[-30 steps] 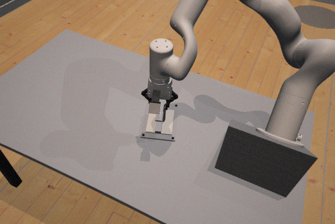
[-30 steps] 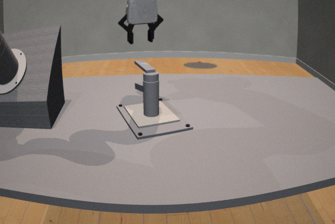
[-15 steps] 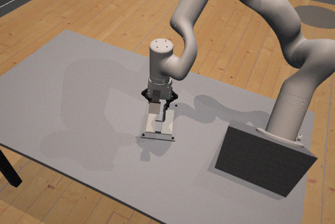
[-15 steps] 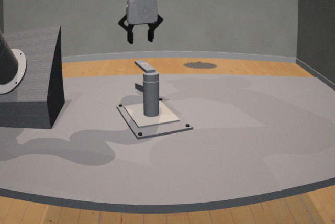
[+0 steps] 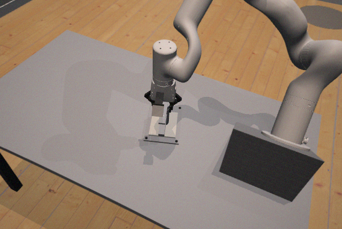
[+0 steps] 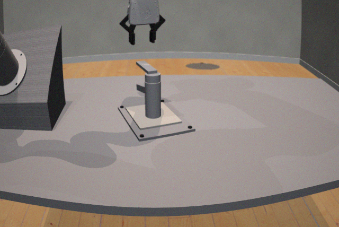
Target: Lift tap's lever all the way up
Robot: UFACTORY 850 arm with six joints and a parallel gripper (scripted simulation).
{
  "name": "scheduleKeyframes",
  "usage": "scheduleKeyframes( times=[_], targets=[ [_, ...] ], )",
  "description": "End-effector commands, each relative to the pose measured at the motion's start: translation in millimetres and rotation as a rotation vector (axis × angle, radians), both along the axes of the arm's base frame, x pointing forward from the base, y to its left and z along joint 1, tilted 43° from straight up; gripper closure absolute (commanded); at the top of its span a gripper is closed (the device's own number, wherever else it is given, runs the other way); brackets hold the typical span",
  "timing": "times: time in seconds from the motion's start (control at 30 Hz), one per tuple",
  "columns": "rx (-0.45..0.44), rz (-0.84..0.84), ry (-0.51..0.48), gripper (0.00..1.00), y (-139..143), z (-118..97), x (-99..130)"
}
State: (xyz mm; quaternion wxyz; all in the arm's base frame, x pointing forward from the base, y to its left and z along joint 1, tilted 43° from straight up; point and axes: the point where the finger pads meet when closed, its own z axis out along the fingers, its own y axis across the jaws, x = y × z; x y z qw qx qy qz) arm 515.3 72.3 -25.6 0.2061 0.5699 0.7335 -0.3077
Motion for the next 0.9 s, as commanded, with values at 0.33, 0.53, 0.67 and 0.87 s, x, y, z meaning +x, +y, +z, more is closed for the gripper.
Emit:
scheduleKeyframes(
  times=[0.33,0.53,0.67,0.87],
  targets=[
    [0.002,0.002,0.0,0.32,-6.4,-6.8,0.0],
    [0.002,0.002,0.0,0.32,-12.8,-13.3,-0.5],
    [0.002,0.002,0.0,0.32,-17.6,-18.2,-1.0],
    [0.002,0.002,0.0,0.32,-23.6,-24.3,-1.5]
  ],
)
